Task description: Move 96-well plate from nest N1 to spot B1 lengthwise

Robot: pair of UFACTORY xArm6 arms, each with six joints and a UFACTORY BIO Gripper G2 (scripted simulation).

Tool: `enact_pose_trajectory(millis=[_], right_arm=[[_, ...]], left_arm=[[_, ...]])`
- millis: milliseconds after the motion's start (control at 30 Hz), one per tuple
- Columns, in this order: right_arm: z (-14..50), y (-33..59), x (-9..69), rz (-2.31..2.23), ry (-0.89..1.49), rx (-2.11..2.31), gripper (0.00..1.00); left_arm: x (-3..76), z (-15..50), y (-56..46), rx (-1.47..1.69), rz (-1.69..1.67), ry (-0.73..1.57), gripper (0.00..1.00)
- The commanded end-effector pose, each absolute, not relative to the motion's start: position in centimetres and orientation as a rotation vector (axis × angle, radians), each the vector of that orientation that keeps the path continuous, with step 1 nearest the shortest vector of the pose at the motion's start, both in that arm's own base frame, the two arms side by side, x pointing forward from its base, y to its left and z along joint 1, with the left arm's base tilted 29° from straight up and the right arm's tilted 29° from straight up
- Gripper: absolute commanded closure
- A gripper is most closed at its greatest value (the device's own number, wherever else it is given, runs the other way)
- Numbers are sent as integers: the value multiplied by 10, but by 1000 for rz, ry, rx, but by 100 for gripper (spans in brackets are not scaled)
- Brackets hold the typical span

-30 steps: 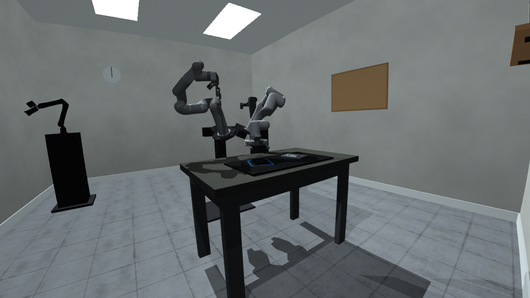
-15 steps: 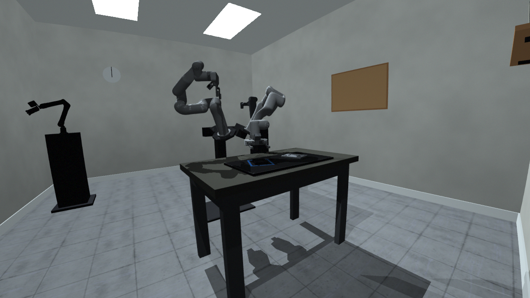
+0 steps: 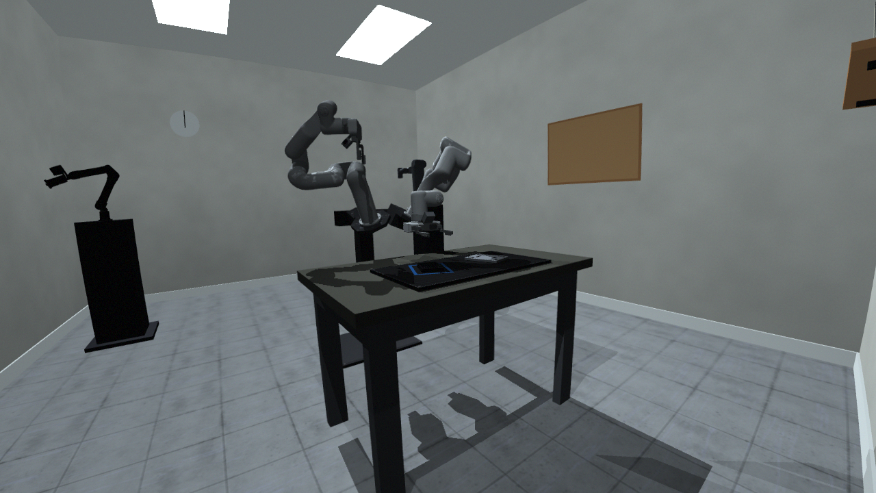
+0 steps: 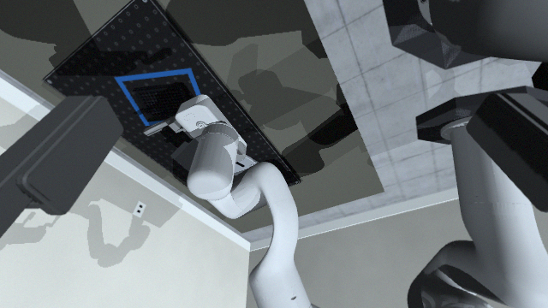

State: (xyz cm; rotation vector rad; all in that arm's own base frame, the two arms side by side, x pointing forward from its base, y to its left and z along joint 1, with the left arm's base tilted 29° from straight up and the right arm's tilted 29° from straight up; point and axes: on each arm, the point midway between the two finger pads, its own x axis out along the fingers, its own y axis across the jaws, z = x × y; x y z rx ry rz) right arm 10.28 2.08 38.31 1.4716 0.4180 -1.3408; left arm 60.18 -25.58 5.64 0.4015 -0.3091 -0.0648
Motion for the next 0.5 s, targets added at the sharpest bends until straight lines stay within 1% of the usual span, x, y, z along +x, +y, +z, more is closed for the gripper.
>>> enact_pose_trajectory(millis=[0,467], right_arm=[[383,21,103,-1341,418,1472,0],[383,21,103,-1341,418,1472,0]], left_arm=[[593,71,-247,399,-64,-314,63],[564,112,-214,399,-64,-313,63]])
